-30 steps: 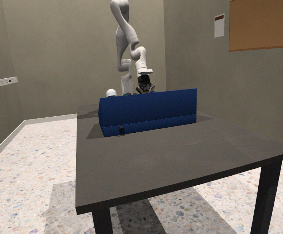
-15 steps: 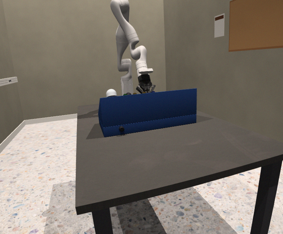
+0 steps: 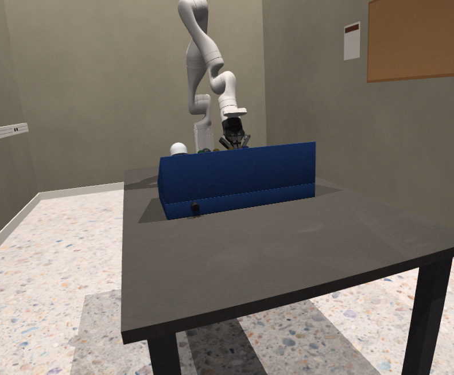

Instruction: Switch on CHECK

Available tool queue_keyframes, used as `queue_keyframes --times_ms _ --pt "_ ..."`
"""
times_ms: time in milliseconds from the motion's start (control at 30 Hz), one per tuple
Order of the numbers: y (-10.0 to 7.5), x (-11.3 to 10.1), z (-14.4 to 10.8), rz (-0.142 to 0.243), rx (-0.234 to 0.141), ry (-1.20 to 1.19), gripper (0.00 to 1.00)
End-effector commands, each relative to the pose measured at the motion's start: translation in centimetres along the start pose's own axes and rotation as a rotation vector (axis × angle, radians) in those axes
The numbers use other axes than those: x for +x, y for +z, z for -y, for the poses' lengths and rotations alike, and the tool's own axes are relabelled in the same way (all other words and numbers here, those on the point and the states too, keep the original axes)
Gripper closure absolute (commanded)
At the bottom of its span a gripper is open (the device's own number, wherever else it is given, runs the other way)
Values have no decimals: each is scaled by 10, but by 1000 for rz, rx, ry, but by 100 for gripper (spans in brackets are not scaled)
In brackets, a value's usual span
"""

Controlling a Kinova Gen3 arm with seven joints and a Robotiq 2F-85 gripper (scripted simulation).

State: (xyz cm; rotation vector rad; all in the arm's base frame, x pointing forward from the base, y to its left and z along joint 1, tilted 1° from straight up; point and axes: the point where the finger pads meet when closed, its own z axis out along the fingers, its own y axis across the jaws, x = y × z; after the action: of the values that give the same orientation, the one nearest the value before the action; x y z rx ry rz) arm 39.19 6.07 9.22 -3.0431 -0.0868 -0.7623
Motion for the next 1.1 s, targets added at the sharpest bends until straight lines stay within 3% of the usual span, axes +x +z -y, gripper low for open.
queue_keyframes --times_ms 0,1067 --pt "0 4 0 -1 -1 0 90" --pt "0 18 0 -1 -1 0 90"
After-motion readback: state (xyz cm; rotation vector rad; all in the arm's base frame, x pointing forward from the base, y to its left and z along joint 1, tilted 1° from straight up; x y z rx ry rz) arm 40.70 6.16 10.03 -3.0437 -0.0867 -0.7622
